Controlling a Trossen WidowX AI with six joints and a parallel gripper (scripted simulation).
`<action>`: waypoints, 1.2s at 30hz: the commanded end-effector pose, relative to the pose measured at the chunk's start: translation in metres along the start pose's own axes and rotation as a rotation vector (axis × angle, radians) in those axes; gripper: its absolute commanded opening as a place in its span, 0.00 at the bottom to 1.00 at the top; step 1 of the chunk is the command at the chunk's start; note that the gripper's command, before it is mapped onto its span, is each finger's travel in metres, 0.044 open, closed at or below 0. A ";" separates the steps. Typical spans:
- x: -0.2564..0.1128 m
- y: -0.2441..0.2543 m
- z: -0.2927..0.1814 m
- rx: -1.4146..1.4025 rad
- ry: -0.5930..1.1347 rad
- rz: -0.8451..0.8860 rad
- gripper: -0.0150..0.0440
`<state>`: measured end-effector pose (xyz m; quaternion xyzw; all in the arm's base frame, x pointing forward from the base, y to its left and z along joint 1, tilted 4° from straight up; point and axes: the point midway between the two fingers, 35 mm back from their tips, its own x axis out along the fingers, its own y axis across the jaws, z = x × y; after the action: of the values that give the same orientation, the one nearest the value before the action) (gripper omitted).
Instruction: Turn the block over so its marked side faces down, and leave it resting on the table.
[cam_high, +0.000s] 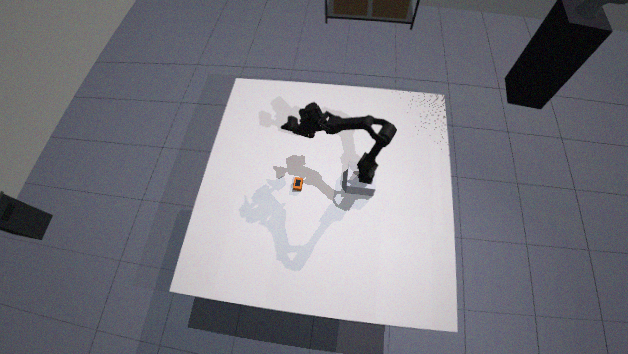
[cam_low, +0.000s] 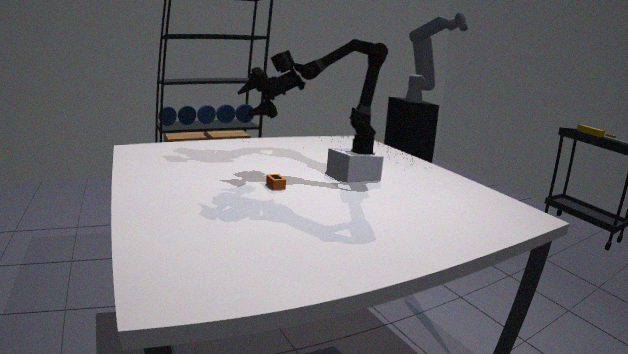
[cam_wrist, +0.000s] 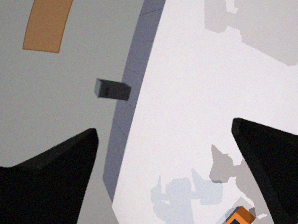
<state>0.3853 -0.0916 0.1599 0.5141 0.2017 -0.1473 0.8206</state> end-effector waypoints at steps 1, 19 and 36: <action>0.031 -0.011 -0.069 -0.292 0.246 -0.215 1.00; 0.007 -0.047 -0.212 -1.133 0.986 -0.592 1.00; 0.031 -0.087 -0.226 -1.133 0.986 -0.592 1.00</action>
<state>0.3328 0.0763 -0.0001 -0.0466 0.7134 0.0099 0.6992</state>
